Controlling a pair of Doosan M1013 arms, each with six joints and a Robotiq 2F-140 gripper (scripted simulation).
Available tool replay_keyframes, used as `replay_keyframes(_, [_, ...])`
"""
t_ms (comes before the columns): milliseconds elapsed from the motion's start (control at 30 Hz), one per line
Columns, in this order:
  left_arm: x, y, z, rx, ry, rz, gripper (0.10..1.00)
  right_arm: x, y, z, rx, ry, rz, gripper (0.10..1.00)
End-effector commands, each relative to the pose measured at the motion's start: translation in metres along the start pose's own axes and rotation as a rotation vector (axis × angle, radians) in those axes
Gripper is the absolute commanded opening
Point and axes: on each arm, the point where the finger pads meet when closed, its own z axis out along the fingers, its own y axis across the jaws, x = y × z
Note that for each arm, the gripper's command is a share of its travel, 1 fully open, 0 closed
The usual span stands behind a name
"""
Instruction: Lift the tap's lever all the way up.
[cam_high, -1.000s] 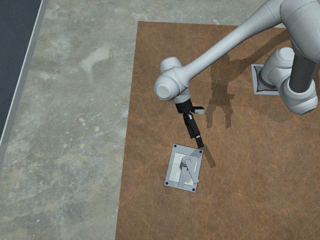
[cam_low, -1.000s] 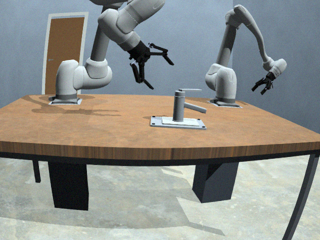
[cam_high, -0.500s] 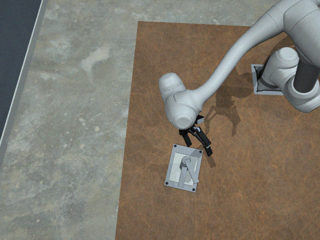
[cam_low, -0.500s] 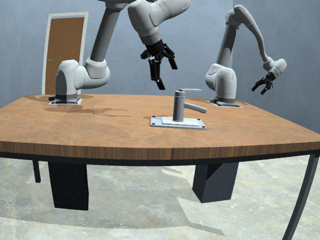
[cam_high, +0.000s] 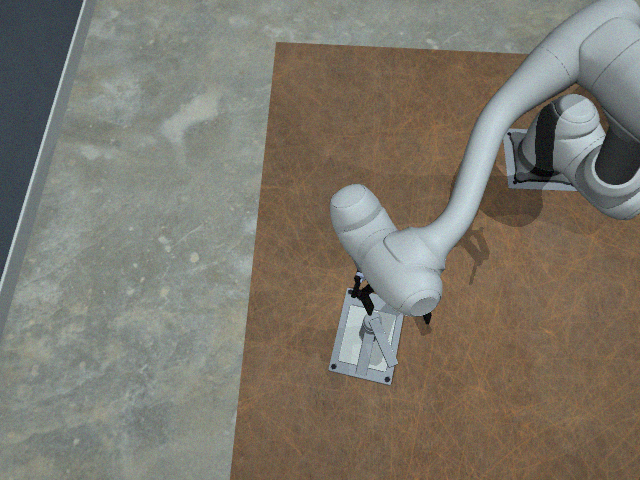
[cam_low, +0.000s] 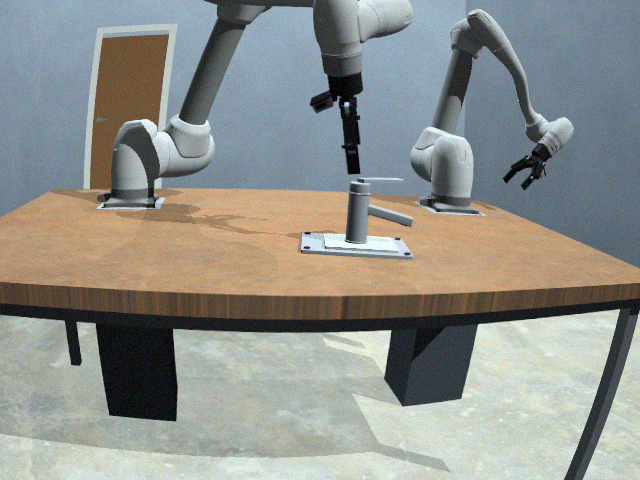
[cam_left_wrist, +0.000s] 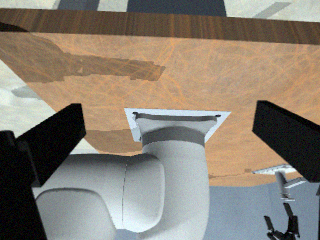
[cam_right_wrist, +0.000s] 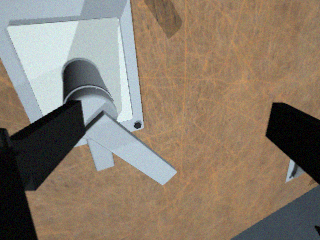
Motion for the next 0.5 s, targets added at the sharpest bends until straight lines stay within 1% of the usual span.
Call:
replay_keyframes(0, [0.0,0.0,0.0,0.0,0.001,0.0,1.0,-0.016,0.003,-0.001,0.07,0.058,-0.141,1.0])
replay_keyframes(300, [0.0,0.0,0.0,0.0,0.001,0.0,1.0,-0.052,0.012,-0.008,0.198,0.165,-0.4,1.0])
replay_keyframes(367, [0.0,0.0,0.0,0.0,0.001,0.0,1.0,-0.052,0.012,-0.008,0.198,0.165,-0.4,1.0])
replay_keyframes(400, [0.0,0.0,0.0,0.0,0.001,0.0,1.0,-0.064,0.015,-0.011,0.235,0.197,-0.475,1.0])
replay_keyframes(467, [0.0,0.0,0.0,0.0,0.001,0.0,1.0,-0.072,0.017,-0.014,0.261,0.219,-0.524,1.0])
